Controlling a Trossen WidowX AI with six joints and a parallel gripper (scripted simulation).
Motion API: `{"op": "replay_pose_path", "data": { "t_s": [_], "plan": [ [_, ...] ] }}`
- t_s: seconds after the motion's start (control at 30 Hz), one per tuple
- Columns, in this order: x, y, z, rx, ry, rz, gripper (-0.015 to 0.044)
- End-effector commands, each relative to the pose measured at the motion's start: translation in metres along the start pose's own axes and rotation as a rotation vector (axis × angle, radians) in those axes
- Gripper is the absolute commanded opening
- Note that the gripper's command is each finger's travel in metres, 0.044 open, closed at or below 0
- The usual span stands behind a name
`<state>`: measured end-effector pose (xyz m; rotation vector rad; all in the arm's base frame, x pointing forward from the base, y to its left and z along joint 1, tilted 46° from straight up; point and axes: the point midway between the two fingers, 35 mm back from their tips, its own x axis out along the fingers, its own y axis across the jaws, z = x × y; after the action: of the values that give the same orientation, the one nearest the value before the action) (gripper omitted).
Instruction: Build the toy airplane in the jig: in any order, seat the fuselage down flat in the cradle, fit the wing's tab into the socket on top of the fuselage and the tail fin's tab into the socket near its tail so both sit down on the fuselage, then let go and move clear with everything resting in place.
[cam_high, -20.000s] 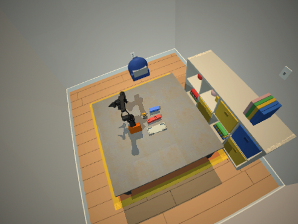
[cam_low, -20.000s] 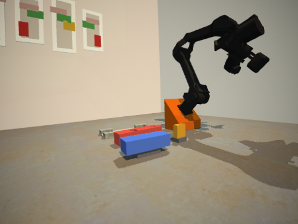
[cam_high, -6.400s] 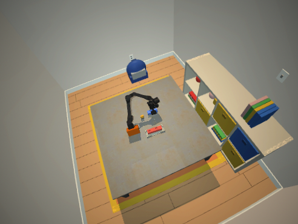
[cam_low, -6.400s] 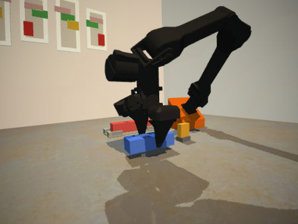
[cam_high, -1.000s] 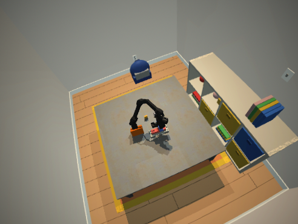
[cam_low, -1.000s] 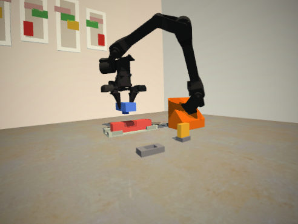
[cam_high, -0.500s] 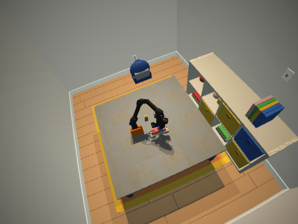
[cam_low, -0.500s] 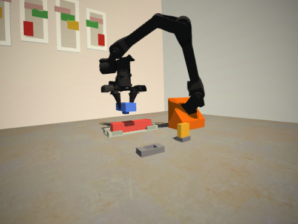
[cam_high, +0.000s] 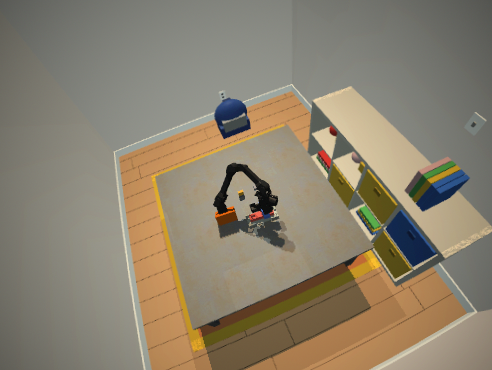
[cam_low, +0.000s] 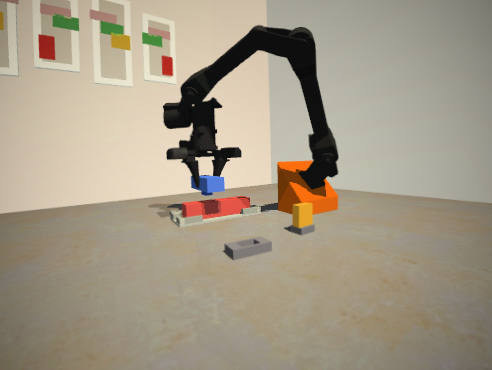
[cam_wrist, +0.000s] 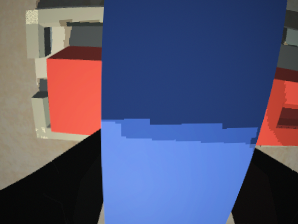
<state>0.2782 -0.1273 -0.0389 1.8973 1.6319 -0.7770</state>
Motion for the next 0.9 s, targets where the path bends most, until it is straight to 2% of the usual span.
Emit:
{"op": "replay_pose_path", "data": {
  "t_s": [0.0, 0.47, 0.63, 0.8, 0.87],
  "plan": [
    [0.008, -0.001, 0.000, 0.009, 0.005, 0.000, 0.0195],
    [0.023, -0.002, -0.001, 0.009, 0.006, 0.000, 0.0195],
    [0.021, -0.001, -0.001, 0.000, 0.002, -0.001, 0.0161],
    [0.021, -0.001, -0.001, 0.000, 0.002, -0.001, 0.0030],
    [0.021, -0.001, -0.001, 0.000, 0.002, -0.001, 0.0083]
  ]
}}
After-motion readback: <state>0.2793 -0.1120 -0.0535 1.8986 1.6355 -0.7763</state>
